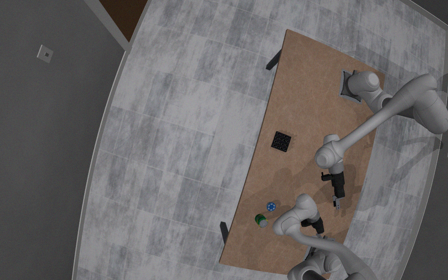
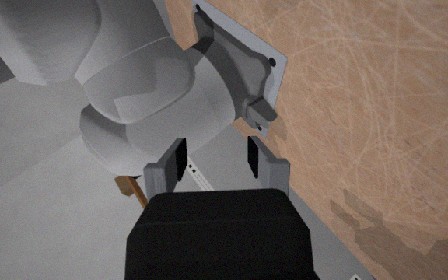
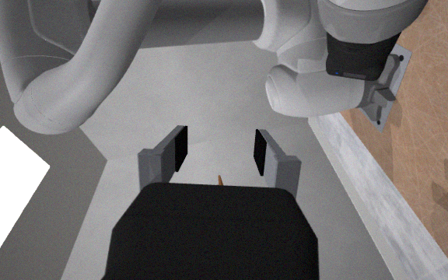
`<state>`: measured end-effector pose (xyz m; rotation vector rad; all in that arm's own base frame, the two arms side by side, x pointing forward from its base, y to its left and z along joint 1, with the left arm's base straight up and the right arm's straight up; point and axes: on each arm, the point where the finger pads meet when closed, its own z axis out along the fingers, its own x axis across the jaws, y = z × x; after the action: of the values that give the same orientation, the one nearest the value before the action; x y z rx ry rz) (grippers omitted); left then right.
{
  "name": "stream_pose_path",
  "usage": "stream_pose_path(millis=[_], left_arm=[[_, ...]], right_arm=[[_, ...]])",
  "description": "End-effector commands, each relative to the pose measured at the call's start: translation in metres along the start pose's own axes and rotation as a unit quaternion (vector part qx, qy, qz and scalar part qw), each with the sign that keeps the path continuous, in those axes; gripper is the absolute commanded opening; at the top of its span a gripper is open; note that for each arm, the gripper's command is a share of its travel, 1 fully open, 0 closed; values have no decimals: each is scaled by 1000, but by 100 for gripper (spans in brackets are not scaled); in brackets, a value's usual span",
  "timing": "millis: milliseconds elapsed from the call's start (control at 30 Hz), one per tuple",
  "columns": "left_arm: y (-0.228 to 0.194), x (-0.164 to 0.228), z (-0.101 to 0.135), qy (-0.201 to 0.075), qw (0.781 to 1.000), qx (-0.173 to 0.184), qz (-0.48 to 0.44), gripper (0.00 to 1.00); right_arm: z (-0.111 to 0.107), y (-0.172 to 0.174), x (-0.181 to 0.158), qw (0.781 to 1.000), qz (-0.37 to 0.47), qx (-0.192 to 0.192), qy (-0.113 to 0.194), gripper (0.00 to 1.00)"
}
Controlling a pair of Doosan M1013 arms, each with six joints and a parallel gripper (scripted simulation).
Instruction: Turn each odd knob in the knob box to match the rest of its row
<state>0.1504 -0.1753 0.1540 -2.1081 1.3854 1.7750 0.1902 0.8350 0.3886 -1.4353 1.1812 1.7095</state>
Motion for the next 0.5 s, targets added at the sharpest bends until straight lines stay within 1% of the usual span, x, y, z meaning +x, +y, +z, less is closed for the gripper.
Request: stream_pose_path(millis=[0,233,467], left_arm=[[-2,-1,-1,3,1000,-3,-6,100],[-6,-3,-2,8,1000,-9,-16,100],[-17,-8,-6,22,998,-25,-45,100]], right_arm=[[0,0,-1,1000,-1,0,-1,100],[0,0,-1,1000,-1,0,-1,100],[0,0,-1,1000,-1,0,-1,100]])
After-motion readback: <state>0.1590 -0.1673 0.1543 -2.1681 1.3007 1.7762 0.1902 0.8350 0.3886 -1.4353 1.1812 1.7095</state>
